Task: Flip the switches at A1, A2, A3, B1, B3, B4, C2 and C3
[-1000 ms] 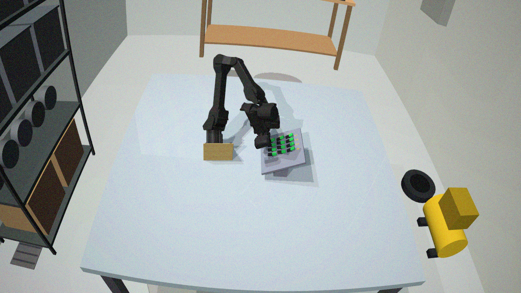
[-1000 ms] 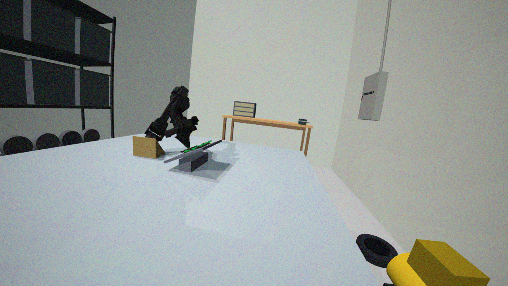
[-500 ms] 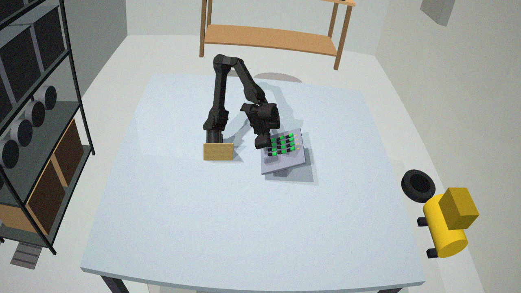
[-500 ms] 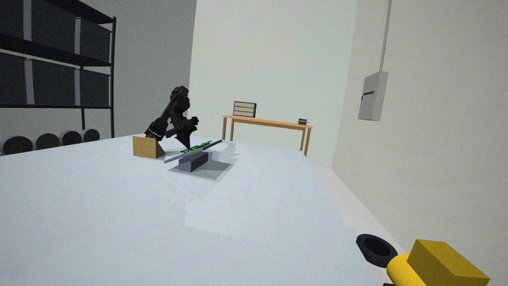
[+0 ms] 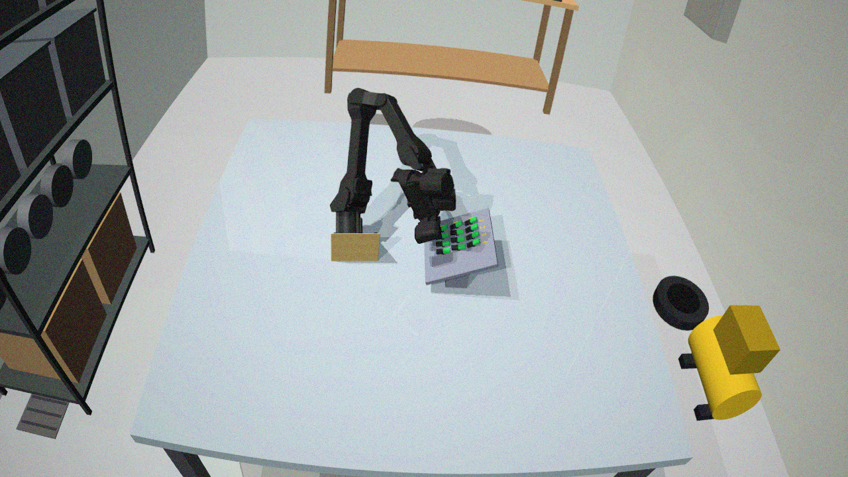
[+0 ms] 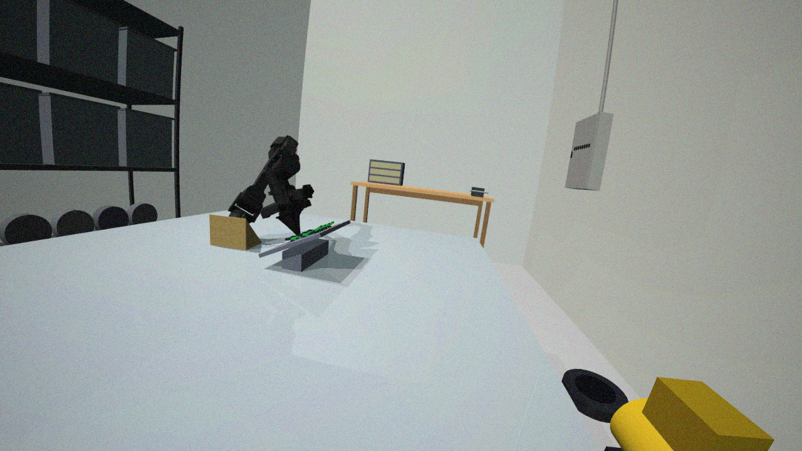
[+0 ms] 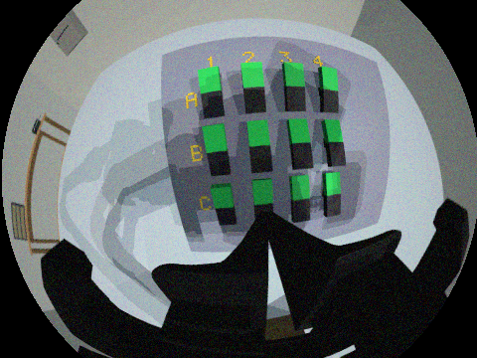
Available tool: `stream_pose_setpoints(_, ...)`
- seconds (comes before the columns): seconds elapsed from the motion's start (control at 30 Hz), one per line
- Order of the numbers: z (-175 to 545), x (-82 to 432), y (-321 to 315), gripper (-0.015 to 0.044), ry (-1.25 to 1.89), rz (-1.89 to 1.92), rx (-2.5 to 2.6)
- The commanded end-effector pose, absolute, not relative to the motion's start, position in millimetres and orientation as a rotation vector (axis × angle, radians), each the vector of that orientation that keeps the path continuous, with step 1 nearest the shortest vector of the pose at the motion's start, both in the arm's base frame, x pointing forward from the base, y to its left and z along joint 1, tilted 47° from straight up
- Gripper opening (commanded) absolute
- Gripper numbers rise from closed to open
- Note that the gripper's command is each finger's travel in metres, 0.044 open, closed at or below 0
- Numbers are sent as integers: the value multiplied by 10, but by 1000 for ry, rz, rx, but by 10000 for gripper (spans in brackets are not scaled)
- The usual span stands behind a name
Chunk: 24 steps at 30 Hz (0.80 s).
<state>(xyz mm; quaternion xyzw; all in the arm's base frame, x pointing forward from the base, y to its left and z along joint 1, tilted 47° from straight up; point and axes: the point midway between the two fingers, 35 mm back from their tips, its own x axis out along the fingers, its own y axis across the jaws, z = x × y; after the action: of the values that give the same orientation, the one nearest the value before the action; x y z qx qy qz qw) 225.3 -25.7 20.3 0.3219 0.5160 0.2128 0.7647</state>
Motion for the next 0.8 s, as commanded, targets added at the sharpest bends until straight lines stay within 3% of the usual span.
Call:
stream_pose_setpoints(0.0, 201, 2261, -248, 0, 1118, 463, 707)
stream_pose_setpoints(0.4, 191, 2267, -237, 0, 1118, 463, 707)
stream_pose_setpoints(0.77, 615, 2040, -679, 0, 1145, 472, 703)
